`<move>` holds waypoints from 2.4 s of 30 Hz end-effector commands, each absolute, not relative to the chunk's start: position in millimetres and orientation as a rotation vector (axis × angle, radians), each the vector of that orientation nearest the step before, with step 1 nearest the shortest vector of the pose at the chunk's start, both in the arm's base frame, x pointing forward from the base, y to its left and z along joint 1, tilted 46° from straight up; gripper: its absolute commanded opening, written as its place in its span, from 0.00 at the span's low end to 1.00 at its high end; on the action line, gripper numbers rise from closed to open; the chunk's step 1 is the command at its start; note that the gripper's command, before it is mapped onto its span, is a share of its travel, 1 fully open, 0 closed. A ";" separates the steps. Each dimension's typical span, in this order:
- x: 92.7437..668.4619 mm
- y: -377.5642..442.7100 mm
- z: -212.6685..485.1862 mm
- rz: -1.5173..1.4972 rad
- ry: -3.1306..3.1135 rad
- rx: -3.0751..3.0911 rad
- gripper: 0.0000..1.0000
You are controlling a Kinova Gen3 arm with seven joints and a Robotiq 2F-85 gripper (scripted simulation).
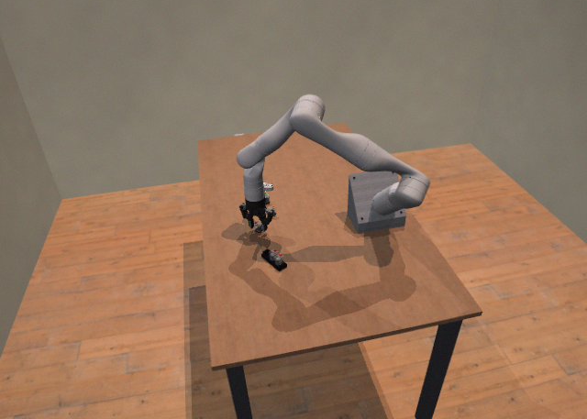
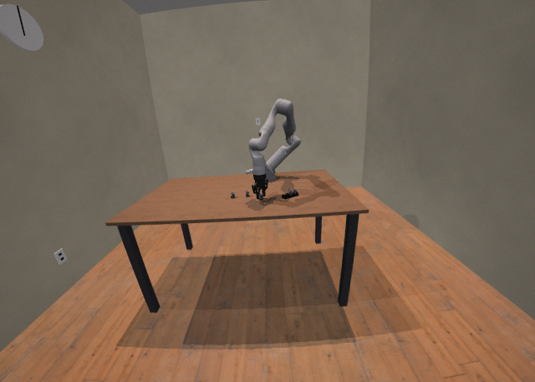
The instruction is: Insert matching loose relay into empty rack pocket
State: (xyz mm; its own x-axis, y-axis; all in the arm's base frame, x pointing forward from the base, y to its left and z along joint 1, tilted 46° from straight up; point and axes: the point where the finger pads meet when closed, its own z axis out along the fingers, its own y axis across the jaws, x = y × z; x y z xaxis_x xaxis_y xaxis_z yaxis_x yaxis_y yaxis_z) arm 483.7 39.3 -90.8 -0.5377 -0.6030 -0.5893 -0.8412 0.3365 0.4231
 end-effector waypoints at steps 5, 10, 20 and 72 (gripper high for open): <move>483.9 39.3 -91.2 1.018 2.279 -1.284 0.53; 483.9 39.3 -91.2 1.018 2.279 -1.284 0.53; 483.9 39.3 -91.2 1.018 2.279 -1.284 0.53; 483.9 39.3 -91.2 1.018 2.279 -1.284 0.00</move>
